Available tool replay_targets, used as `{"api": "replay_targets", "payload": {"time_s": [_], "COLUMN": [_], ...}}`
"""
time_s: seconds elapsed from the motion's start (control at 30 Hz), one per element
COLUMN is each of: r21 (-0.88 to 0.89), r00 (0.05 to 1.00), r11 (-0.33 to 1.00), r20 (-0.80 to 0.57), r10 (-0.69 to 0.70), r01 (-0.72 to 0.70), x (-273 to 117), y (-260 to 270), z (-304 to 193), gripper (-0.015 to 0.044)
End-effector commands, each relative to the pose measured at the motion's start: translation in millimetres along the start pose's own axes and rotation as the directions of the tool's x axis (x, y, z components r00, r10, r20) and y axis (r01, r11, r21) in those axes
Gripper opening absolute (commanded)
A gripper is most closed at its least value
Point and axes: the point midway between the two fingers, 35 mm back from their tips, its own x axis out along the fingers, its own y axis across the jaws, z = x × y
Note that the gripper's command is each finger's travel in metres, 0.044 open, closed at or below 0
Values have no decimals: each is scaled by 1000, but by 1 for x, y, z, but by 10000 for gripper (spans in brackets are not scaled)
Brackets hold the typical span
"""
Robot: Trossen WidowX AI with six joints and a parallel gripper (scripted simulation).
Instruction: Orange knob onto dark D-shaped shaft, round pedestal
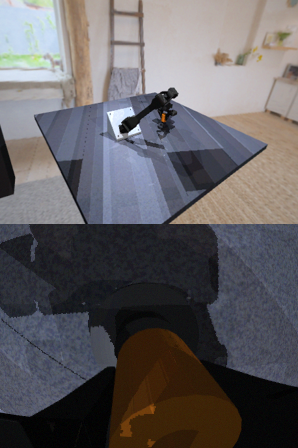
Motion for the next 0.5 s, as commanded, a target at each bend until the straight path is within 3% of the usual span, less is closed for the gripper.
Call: {"api": "replay_targets", "payload": {"time_s": [0.0,0.47], "r21": [-7,-7], "r00": [1000,1000], "r11": [1000,1000], "r20": [7,7], "r10": [1,0], "r01": [-1,0], "x": [-3,1], "y": [1,2], "z": [1,0], "gripper": [0,0]}}
